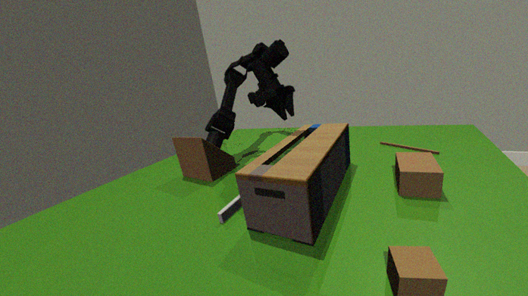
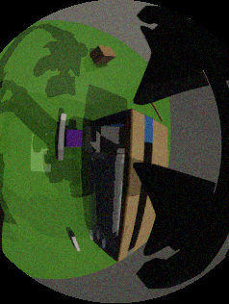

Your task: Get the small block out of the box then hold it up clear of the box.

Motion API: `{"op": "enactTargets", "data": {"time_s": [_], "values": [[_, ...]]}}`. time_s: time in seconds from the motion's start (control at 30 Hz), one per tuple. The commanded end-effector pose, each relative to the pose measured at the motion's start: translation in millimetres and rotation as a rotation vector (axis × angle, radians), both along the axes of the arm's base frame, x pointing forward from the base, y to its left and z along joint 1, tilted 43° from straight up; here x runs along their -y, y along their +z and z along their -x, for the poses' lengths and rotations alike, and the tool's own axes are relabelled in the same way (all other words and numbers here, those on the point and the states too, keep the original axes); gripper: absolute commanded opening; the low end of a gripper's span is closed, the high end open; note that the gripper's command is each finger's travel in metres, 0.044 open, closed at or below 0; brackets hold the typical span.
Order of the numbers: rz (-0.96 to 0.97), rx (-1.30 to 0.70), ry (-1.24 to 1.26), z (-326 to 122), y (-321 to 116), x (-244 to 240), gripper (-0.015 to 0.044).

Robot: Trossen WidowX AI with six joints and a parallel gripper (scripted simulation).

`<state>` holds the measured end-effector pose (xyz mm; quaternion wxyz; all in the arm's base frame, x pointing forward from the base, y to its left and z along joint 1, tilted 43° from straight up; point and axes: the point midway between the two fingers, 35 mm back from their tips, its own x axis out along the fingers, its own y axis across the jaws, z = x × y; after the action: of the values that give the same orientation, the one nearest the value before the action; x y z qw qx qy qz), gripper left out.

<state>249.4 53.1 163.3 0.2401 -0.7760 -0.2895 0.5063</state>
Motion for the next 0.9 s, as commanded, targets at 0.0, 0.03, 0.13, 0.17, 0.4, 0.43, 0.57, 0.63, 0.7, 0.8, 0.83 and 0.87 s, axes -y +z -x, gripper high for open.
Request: {"op": "enactTargets", "data": {"time_s": [0.0,0.03,0.13,0.17,0.4,0.43,0.57,0.63,0.7,0.8,0.83,0.87], "values": [[0.064,0.119,0.117,1,-5,-2,0.0285],[0.098,0.191,0.187,1,-7,-3,0.0285],[0.201,0.407,0.396,1,-11,-6,0.0285],[0.235,0.48,0.466,1,-13,-7,0.0285],[0.458,0.964,0.936,2,-24,-14,0.0285],[0.49,1.033,1.003,2,-25,-15,0.0285],[0.562,1.196,1.164,2,-30,-19,0.0285],[0.591,1.267,1.233,3,-31,-21,0.0285],[0.621,1.338,1.303,3,-32,-22,0.0285],[0.664,1.445,1.406,4,-34,-24,0.0285],[0.678,1.481,1.44,4,-35,-25,0.0285],[0.693,1.516,1.475,4,-35,-26,0.0285]]}}
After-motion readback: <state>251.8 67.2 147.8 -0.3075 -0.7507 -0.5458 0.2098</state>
